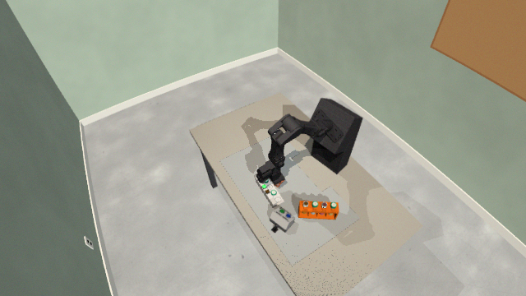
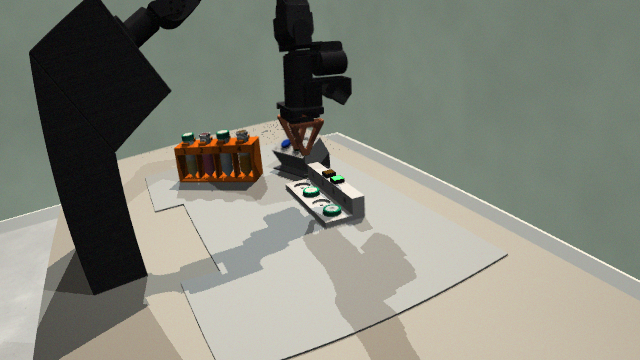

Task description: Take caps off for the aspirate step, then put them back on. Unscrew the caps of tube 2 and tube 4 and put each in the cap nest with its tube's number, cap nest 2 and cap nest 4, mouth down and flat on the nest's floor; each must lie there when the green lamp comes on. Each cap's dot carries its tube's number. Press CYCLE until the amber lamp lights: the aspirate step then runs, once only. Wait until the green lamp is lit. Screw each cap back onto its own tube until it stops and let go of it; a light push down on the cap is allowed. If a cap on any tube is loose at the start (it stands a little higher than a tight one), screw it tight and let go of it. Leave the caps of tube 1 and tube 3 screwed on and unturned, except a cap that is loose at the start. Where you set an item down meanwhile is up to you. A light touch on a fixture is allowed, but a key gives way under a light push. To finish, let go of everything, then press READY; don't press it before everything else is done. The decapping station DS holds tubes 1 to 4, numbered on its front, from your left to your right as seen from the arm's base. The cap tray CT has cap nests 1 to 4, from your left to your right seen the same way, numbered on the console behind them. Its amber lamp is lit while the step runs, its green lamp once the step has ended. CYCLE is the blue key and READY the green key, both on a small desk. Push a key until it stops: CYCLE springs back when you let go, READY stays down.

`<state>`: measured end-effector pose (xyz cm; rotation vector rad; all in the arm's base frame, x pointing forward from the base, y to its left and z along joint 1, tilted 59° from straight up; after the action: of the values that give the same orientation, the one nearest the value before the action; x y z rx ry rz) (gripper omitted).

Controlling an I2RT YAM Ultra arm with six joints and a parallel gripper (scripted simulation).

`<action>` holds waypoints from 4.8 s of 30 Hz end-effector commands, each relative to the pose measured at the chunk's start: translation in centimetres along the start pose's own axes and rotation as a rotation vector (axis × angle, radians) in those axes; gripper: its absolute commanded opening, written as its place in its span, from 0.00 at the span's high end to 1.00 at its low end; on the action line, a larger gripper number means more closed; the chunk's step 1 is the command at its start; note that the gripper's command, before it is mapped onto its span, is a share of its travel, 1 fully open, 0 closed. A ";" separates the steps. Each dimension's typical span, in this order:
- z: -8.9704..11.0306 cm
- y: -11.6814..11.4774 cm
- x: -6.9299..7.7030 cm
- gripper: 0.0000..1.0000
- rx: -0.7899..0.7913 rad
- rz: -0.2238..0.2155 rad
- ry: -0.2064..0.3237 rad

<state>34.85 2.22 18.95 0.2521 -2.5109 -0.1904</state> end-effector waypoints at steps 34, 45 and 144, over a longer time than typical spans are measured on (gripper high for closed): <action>-1.5 -0.2 -8.2 0.53 0.005 0.010 -0.054; -1.5 -0.2 -8.6 0.53 0.005 0.010 -0.054; 12.4 21.2 4.2 1.00 1.402 0.039 -0.037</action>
<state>21.93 21.74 15.34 0.7669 -2.1913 1.6236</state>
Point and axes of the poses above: the point where the finger pads meet when closed, its own x axis back along the fingers, its own y axis across the jaws, z = x × y, the point moved 9 cm from there along x, back along the fingers, and after that the axes turned 2 degrees about x, right-handed, at the moved point
